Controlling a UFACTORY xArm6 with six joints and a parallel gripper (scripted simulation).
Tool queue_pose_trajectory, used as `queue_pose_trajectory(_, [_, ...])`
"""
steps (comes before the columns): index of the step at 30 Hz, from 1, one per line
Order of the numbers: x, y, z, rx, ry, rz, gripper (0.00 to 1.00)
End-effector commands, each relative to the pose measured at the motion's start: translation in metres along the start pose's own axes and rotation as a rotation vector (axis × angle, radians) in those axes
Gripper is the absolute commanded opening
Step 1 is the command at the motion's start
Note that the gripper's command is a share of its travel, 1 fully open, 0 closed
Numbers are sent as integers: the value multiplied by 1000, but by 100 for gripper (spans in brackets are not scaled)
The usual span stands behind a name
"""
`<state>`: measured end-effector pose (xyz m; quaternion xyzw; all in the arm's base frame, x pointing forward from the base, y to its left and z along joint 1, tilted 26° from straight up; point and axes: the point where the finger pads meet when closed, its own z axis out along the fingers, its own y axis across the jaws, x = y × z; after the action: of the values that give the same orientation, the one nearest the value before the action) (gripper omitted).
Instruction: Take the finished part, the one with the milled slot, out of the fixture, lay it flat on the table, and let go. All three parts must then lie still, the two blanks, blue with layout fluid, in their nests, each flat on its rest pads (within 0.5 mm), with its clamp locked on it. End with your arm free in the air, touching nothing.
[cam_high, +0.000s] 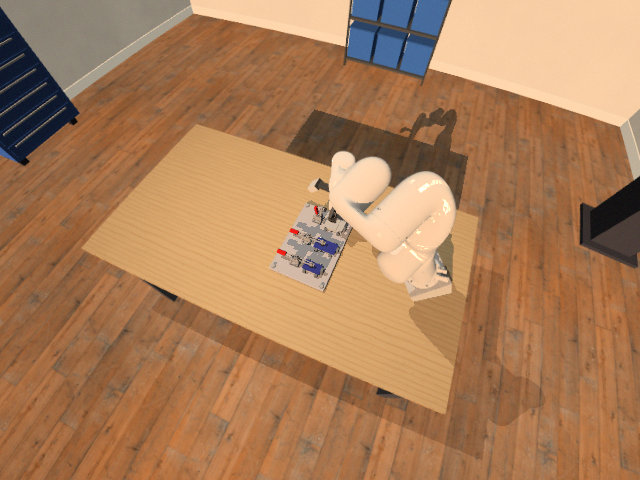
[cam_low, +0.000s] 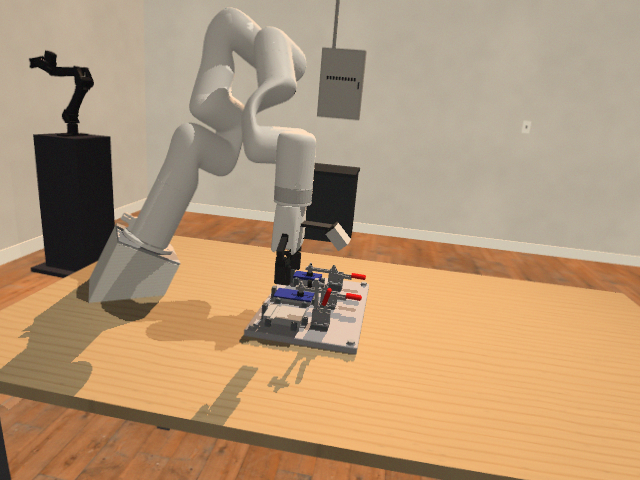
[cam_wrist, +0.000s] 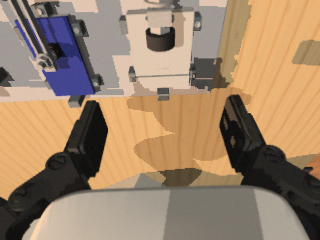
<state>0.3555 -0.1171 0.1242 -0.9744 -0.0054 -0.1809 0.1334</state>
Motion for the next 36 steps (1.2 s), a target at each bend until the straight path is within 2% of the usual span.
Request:
queue_pose_trajectory(1, [0,0,-1,-2,3,-1,100])
queue_pose_trajectory(12, [0,0,4,-2,3,-1,100])
queue_pose_trajectory(25, [0,0,37,-2,3,-1,100])
queue_pose_trajectory(36, [0,0,52,-2,3,-1,100])
